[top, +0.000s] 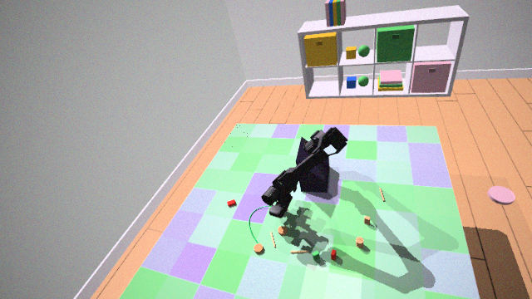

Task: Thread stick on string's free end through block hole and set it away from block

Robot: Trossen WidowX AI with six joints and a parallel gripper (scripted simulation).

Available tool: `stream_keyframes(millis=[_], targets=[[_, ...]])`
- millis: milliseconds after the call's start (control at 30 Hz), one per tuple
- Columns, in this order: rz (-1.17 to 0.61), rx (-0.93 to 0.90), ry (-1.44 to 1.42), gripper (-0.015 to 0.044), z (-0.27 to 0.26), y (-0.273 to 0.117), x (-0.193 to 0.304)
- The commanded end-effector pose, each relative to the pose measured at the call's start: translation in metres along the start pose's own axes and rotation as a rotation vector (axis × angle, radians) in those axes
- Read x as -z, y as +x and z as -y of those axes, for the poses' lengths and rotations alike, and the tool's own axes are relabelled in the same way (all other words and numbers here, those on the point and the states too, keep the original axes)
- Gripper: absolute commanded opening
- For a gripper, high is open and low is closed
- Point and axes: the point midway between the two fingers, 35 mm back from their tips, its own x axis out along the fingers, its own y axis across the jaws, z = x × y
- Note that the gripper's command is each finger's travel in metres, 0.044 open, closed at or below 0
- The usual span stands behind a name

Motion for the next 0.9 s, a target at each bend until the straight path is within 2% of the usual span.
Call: stream_keyframes(millis=[0, 867], targets=[[0.008, 0.000, -0.011, 0.0000, 0.001, 0.000, 0.001], [0.003, 0.004, -0.011, 0.0000, 0.002, -0.001, 0.032]])
